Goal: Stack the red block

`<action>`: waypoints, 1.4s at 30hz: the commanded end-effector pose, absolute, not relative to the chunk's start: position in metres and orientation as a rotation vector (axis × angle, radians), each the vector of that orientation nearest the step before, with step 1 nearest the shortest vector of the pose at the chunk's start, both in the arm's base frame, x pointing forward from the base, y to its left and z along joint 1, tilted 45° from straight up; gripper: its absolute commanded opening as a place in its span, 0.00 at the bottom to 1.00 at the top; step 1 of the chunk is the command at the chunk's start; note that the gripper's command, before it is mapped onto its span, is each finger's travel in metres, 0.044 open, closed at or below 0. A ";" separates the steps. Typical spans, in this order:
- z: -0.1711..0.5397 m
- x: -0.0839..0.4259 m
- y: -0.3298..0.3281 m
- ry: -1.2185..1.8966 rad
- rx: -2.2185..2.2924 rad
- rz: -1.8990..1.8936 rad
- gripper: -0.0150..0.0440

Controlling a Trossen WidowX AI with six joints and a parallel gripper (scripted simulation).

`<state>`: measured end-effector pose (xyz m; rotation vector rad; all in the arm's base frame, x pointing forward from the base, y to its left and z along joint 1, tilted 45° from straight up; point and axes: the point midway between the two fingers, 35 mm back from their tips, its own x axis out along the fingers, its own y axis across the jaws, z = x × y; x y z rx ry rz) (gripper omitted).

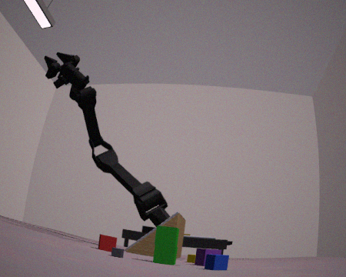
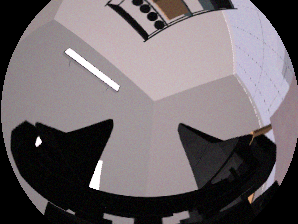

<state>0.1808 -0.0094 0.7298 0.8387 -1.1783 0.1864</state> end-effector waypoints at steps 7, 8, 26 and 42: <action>0.676 0.267 0.004 -0.881 0.723 0.026 1.00; 0.667 0.278 0.005 -0.842 0.706 0.005 1.00; 0.343 0.421 -0.017 0.306 0.049 -0.452 1.00; 0.104 0.268 -0.086 1.601 -0.728 -0.444 1.00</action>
